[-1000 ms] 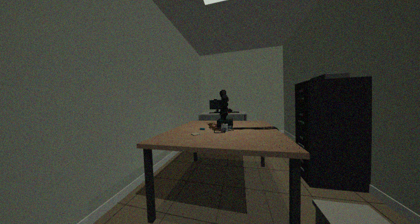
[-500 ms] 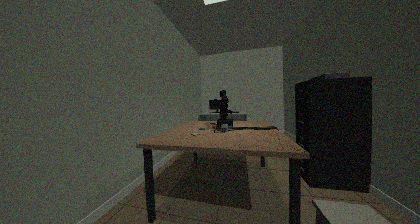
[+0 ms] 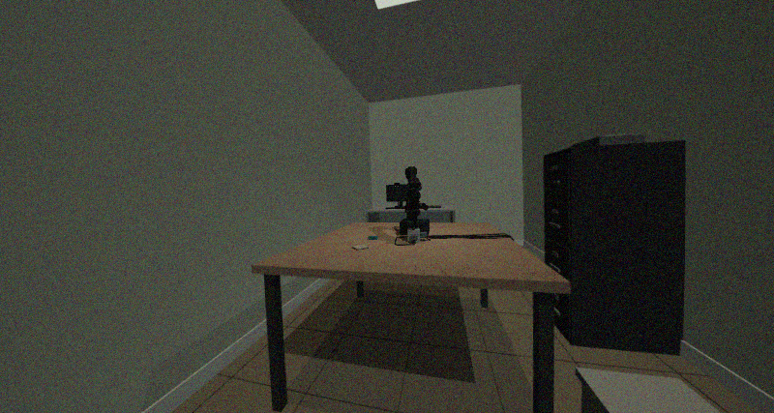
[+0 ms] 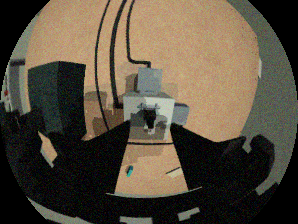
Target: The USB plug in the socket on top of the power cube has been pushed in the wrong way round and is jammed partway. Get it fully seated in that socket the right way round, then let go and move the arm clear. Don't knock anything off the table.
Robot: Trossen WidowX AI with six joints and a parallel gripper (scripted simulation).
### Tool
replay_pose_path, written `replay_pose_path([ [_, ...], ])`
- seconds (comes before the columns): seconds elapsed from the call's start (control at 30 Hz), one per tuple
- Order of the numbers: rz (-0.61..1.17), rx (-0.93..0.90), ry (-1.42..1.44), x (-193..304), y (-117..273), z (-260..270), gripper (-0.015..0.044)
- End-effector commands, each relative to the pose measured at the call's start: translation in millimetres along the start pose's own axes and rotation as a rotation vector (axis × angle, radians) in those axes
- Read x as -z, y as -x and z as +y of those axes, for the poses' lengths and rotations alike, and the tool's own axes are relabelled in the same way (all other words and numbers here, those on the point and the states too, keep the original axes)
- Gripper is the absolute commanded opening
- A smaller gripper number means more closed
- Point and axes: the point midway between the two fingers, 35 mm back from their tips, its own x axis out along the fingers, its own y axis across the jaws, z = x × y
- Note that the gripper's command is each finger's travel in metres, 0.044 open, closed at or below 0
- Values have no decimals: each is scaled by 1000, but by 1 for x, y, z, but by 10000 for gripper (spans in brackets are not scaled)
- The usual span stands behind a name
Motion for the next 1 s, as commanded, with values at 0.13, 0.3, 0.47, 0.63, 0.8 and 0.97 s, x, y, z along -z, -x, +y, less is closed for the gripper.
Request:
replay_pose_path([
  [0.13,0,1,0,0,0,0,46],
  [0.3,0,1,0,0,0,0,0],
  [0.47,0,1,0,0,0,0,0],
  [0.63,0,1,0,0,0,0,0],
  [0.8,0,0,0,0,0,0,0],
  [0.97,0,0,0,0,3,0,0],
])
